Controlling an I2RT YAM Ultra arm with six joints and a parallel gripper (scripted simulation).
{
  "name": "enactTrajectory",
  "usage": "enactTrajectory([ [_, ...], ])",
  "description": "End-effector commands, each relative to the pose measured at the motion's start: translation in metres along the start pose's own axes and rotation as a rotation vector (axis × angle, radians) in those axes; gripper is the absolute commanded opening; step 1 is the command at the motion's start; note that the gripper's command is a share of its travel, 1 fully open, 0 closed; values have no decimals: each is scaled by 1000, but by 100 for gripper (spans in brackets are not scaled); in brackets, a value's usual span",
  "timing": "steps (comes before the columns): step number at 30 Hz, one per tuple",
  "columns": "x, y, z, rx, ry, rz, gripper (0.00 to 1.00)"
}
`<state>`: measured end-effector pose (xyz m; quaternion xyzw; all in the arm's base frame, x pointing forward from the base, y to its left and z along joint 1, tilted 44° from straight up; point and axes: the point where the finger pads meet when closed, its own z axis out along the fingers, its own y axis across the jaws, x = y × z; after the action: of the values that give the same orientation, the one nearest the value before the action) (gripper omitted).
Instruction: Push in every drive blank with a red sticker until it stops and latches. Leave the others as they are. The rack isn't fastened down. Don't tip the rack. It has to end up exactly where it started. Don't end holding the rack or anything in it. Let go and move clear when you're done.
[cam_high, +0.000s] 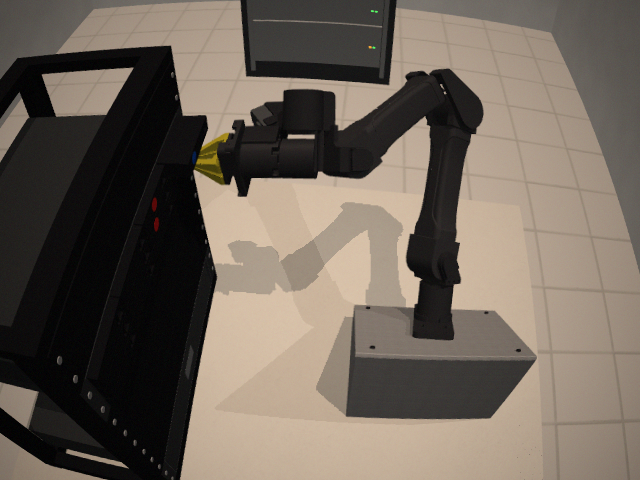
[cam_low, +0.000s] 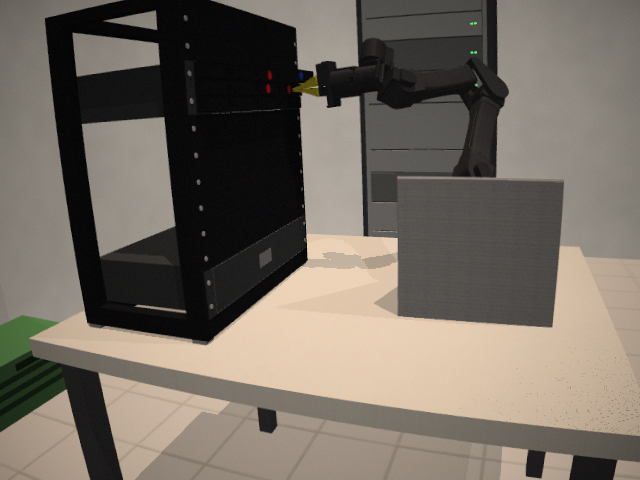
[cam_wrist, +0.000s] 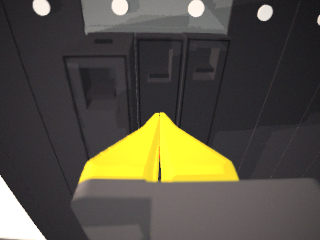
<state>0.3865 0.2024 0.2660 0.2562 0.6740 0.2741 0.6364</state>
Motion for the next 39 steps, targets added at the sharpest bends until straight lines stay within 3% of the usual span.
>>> enactTrajectory([
  [1, -3, 37, 10, -96, 16, 42, 0],
  [30, -2, 40, 12, -99, 19, 42, 0],
  [35, 0, 41, 6, -104, 25, 42, 0],
  [36, -14, 48, -4, -124, 5, 65, 0],
  [38, -14, 47, -15, -123, 6, 64, 0],
  [39, -2, 32, -24, -100, 28, 35, 0],
])
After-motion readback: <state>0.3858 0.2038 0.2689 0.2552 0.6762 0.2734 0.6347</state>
